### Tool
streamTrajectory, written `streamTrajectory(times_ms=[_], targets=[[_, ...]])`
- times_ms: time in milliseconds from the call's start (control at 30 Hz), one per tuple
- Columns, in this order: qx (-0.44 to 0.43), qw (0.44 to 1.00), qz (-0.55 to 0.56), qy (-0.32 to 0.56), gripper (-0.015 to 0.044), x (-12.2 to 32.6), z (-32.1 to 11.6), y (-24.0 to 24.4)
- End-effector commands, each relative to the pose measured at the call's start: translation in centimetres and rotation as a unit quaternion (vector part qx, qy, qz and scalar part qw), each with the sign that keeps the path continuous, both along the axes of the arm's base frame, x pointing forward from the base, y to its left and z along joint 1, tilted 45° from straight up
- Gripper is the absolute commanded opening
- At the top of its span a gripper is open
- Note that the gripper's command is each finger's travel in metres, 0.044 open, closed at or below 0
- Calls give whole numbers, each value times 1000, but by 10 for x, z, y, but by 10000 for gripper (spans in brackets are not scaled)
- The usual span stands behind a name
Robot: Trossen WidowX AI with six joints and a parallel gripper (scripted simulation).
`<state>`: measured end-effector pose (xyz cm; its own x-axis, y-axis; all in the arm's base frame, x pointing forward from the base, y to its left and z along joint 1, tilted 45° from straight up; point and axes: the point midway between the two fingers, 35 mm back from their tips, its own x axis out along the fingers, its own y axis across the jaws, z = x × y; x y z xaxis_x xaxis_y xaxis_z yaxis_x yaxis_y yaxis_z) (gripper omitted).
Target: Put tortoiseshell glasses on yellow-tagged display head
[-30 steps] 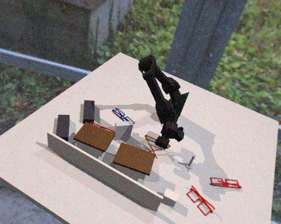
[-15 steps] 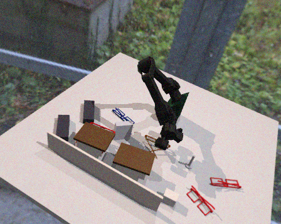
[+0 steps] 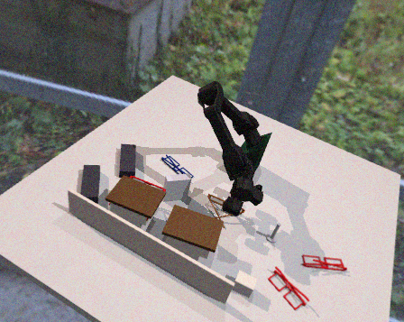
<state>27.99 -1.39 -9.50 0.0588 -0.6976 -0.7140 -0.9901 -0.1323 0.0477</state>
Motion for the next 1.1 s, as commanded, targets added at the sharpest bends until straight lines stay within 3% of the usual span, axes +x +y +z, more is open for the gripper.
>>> streamTrajectory(times_ms=[0,167,400,900,1067], targets=[[0,1000,0,0,33,0,0,0],[0,1000,0,0,0,0,0,0],[1,1000,0,0,0,1,4,5],[0,1000,2,2,0,0,69,73],[0,1000,5,4,0,1,71,77]])
